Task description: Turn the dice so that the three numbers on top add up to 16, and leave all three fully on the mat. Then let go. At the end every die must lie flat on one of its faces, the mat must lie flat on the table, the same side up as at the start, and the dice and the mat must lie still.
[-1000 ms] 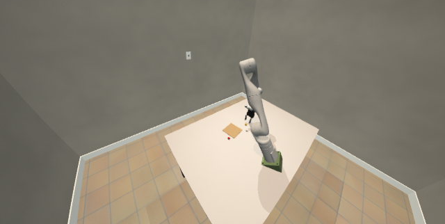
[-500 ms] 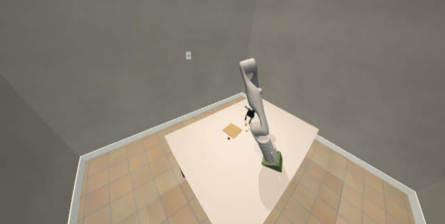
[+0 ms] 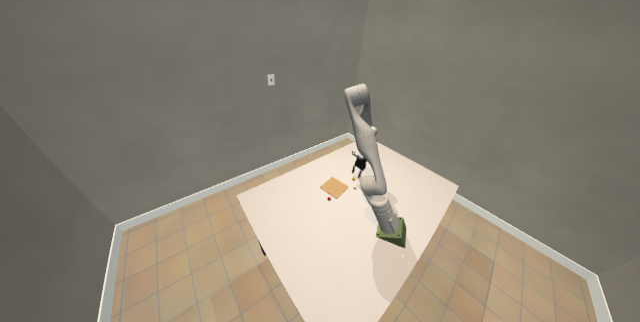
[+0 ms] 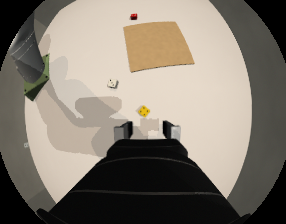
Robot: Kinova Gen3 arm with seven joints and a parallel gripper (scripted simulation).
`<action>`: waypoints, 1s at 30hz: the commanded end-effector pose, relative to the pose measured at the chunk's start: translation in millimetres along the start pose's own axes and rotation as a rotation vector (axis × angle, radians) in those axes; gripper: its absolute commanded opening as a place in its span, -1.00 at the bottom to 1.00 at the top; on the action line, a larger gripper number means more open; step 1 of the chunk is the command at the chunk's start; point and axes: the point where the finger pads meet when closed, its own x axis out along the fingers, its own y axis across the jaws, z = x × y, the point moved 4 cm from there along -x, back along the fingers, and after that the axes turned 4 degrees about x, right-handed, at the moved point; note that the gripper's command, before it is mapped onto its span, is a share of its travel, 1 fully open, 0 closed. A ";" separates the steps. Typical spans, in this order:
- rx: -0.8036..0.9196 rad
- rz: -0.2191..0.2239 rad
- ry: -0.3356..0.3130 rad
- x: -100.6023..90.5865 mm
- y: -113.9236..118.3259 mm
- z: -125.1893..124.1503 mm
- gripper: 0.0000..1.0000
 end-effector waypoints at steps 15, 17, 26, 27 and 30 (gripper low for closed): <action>0.000 0.001 -0.001 -0.4 -3.7 -2.7 1.00; 0.000 0.001 -0.001 -0.4 -6.0 -4.6 1.00; 0.000 0.001 -0.001 -0.4 -40.5 -32.4 1.00; 0.000 0.001 -0.001 -0.3 -45.0 -36.0 1.00; 0.000 0.001 -0.001 -0.3 -55.8 -44.7 1.00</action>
